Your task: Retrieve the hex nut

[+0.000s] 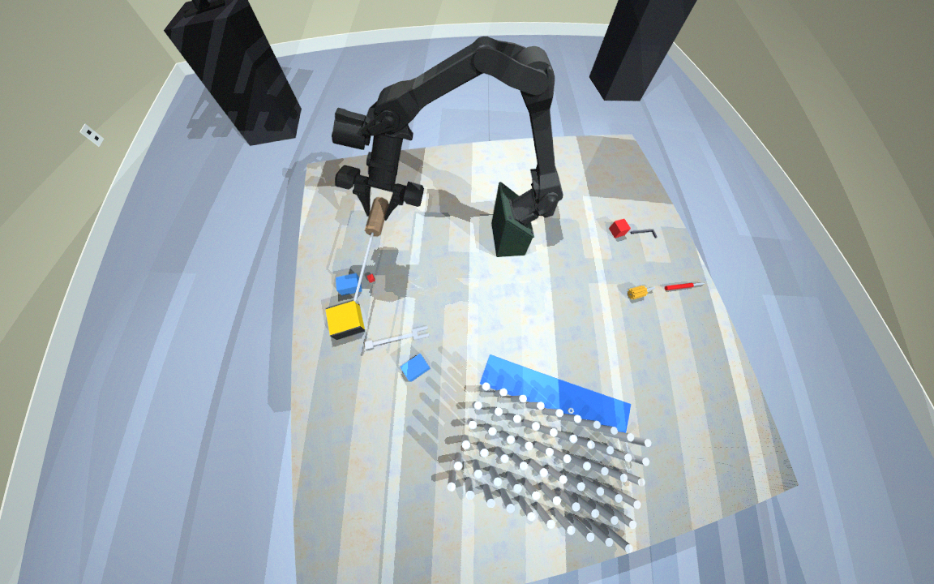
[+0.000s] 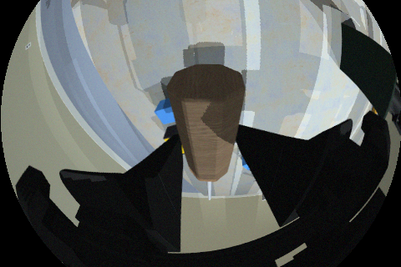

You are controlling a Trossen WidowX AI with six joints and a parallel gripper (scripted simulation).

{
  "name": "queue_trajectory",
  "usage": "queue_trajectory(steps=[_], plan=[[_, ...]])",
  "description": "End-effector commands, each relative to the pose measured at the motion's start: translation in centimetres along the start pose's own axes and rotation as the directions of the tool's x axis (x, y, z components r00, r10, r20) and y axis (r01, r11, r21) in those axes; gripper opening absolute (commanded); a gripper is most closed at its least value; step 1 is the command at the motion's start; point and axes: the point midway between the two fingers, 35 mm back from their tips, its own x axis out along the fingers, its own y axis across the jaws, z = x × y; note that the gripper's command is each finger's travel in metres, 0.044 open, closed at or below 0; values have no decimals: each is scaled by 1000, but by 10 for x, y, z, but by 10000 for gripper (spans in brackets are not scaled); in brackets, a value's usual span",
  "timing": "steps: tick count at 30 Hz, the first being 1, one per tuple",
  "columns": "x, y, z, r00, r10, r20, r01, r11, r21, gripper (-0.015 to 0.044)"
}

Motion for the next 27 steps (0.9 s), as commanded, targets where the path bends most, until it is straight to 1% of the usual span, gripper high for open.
queue_trajectory(steps=[1, 27], plan=[[-1, 3, 0, 1000, 7, -12, -7, 1000, 22, 0], [28, 0, 13, 1000, 8, -12, -7, 1000, 22, 0]])
